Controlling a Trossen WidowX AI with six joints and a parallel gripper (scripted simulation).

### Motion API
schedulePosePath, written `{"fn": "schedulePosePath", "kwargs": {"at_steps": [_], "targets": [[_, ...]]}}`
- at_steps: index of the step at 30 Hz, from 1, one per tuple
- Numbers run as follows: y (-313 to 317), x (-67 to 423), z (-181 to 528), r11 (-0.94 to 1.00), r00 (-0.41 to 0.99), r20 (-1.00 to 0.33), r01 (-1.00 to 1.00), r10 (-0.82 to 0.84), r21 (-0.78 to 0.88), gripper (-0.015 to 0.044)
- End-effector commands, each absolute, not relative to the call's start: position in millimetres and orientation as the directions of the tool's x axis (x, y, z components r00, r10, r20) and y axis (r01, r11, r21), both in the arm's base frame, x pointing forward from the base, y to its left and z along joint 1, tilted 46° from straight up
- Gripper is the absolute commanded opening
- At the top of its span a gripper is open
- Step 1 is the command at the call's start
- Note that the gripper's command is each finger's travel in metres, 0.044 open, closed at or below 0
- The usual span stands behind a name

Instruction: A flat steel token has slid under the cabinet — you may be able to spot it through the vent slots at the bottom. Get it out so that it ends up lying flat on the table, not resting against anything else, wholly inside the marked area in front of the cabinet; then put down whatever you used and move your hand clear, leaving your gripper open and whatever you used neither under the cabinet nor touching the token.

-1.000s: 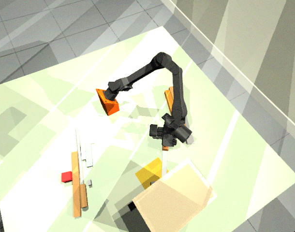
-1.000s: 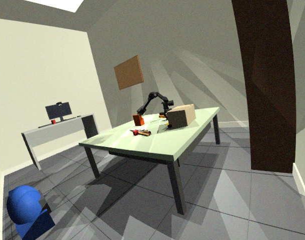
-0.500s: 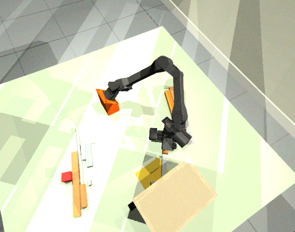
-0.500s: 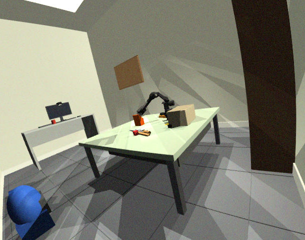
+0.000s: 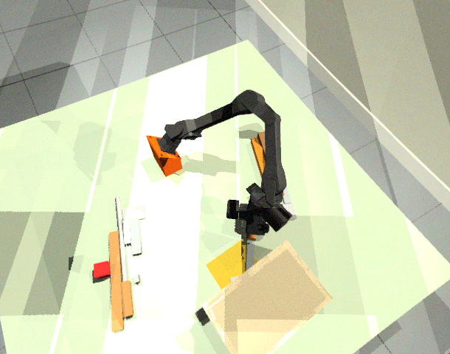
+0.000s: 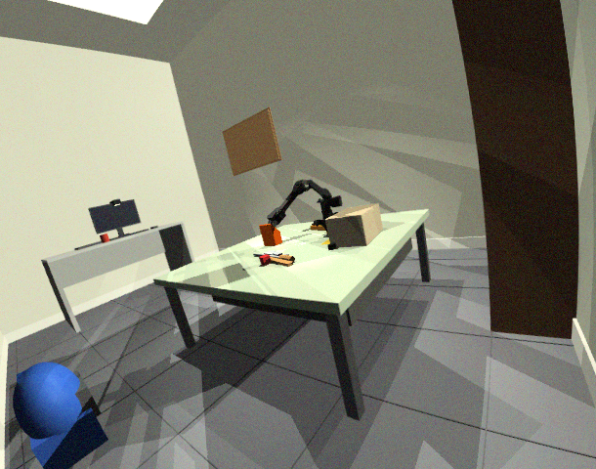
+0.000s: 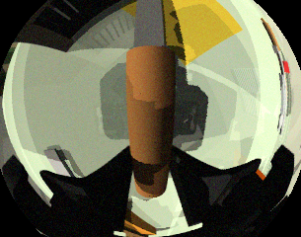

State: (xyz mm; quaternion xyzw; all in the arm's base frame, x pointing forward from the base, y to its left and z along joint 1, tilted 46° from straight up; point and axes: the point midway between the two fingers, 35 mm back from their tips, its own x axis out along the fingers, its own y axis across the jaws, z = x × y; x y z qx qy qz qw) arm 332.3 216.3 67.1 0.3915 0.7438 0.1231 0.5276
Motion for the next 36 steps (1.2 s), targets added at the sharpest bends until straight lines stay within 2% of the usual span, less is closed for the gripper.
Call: {"fn": "schedulePosePath", "kwargs": {"at_steps": [1, 36], "targets": [[214, 333, 64, 0.664, -0.136, -0.69, 0.452, 0.711, 0.595, 0.0], [195, 318, 46, 0.665, -0.137, -0.691, 0.453, 0.71, 0.594, 0.0]]}}
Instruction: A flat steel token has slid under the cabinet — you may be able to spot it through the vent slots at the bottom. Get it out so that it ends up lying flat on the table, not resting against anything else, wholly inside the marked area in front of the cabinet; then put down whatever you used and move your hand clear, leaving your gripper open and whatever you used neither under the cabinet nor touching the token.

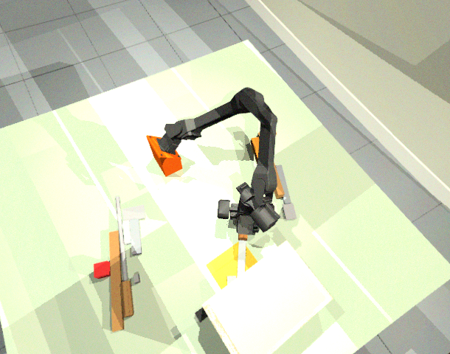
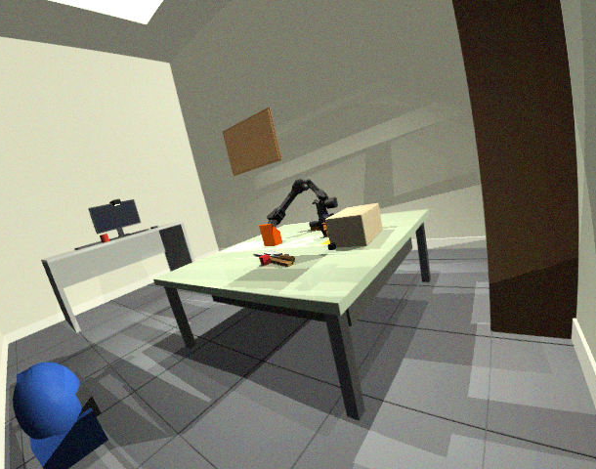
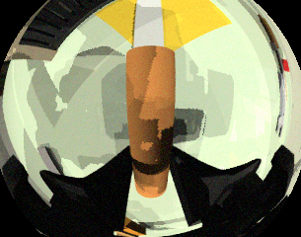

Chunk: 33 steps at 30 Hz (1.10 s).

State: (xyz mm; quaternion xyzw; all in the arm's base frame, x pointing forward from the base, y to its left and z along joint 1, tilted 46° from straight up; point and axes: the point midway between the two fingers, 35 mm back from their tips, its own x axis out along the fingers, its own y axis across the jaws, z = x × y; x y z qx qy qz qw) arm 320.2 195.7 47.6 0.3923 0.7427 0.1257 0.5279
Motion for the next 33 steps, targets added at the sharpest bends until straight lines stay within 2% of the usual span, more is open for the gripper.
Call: {"fn": "schedulePosePath", "kwargs": {"at_steps": [1, 33], "targets": [[195, 317, 46, 0.665, -0.137, -0.691, 0.453, 0.71, 0.594, 0.0], [206, 282, 65, 0.665, -0.139, -0.69, 0.454, 0.71, 0.593, 0.0]]}}
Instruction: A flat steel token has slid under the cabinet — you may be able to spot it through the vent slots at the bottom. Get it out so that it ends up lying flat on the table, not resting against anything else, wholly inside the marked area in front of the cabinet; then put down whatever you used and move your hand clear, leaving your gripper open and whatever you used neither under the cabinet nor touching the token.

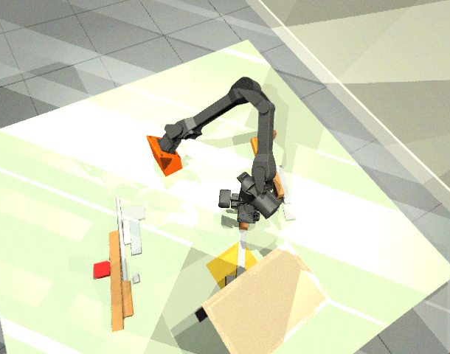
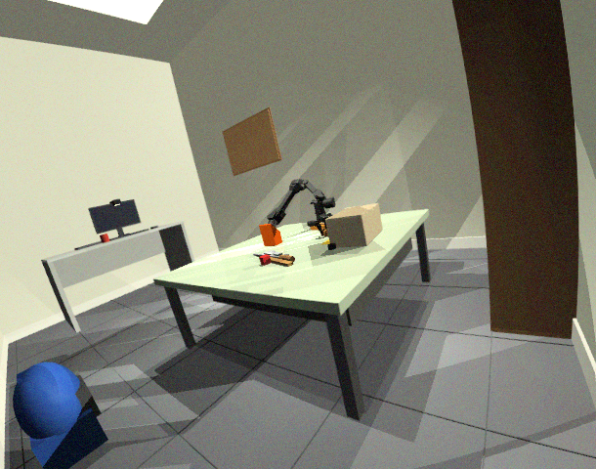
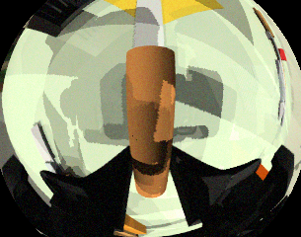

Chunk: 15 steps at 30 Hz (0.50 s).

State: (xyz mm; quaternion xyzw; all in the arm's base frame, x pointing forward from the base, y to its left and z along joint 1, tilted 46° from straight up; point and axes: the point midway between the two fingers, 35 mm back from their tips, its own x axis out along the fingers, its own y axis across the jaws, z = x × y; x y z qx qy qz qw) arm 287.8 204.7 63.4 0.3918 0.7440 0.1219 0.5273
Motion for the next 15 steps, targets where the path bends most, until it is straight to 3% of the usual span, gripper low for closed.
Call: {"fn": "schedulePosePath", "kwargs": {"at_steps": [1, 15], "targets": [[207, 281, 65, 0.665, -0.139, -0.69, 0.454, 0.71, 0.593, 0.0], [212, 266, 74, 0.665, -0.139, -0.69, 0.454, 0.711, 0.593, 0.0]]}}
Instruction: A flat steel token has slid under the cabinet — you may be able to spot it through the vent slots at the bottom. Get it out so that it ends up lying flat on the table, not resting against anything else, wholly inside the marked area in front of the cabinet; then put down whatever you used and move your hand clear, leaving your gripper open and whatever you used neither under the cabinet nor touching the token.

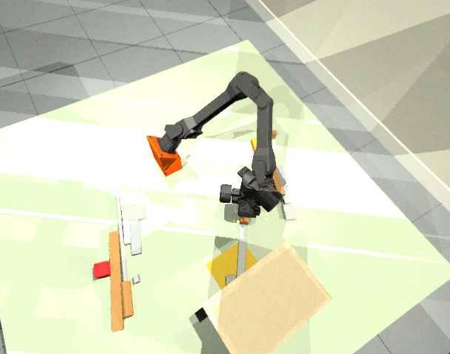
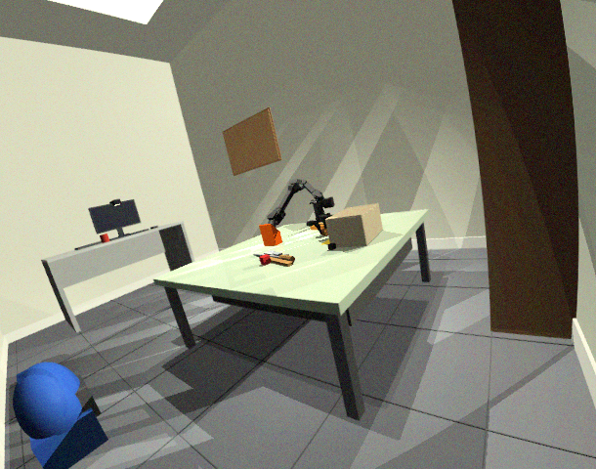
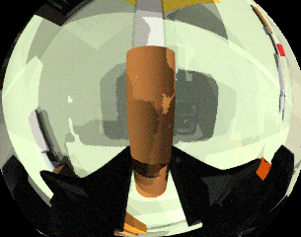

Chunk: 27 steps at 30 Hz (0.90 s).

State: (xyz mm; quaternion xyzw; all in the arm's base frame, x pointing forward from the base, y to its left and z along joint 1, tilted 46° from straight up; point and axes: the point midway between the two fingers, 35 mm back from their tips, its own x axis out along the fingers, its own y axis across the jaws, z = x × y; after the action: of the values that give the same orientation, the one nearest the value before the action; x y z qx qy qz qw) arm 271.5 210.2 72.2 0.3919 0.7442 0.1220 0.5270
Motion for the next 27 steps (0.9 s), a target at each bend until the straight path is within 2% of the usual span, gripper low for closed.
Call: {"fn": "schedulePosePath", "kwargs": {"at_steps": [1, 27], "targets": [[212, 265, 74, 0.665, -0.139, -0.69, 0.454, 0.711, 0.593, 0.0], [222, 237, 90, 0.664, -0.14, -0.689, 0.455, 0.711, 0.593, 0.0]]}}
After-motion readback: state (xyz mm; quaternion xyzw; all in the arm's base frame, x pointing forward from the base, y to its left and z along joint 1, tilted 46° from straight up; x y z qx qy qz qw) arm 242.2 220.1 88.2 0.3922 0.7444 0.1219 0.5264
